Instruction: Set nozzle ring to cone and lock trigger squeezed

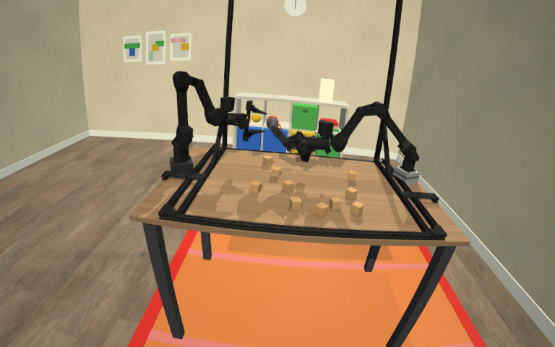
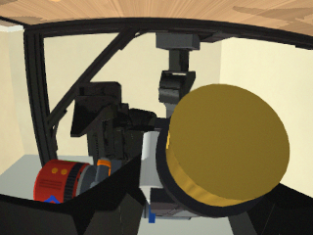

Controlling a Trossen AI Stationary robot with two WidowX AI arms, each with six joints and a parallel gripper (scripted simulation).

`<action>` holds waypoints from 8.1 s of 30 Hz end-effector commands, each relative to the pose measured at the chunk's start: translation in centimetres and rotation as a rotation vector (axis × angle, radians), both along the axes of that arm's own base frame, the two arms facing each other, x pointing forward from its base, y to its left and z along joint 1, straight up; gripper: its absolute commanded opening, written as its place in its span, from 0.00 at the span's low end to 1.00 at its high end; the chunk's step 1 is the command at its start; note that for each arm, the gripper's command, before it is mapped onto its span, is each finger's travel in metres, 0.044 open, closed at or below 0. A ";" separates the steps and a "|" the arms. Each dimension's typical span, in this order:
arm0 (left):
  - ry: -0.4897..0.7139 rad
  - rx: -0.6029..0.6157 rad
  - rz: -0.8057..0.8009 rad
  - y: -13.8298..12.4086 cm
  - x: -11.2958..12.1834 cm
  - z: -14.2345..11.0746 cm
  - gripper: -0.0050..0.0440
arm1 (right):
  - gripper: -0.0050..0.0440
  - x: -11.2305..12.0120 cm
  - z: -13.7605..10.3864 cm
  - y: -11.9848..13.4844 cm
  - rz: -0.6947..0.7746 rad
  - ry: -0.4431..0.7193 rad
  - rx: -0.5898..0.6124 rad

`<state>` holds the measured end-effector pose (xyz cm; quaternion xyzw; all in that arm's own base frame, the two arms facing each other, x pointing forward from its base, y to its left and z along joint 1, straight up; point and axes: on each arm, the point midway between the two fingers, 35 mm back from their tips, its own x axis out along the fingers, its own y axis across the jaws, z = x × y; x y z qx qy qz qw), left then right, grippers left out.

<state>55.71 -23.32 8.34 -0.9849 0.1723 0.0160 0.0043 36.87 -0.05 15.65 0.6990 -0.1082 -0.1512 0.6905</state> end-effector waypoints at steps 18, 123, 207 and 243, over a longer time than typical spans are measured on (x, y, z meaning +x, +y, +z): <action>-0.022 -0.010 0.001 0.0 0.2 0.8 0.10 | 0.92 3.2 0.2 -1.1 0.002 -0.021 -0.008; -0.022 -0.010 0.001 0.0 0.2 0.8 0.10 | 0.10 6.6 0.1 -1.9 -0.031 0.689 0.299; -0.022 -0.010 0.001 0.0 0.2 0.8 0.10 | 0.92 0.1 7.7 0.0 -0.032 0.764 0.319; -0.022 -0.010 0.001 0.0 0.2 0.8 0.10 | 0.92 -2.3 4.4 0.9 -0.020 0.416 0.177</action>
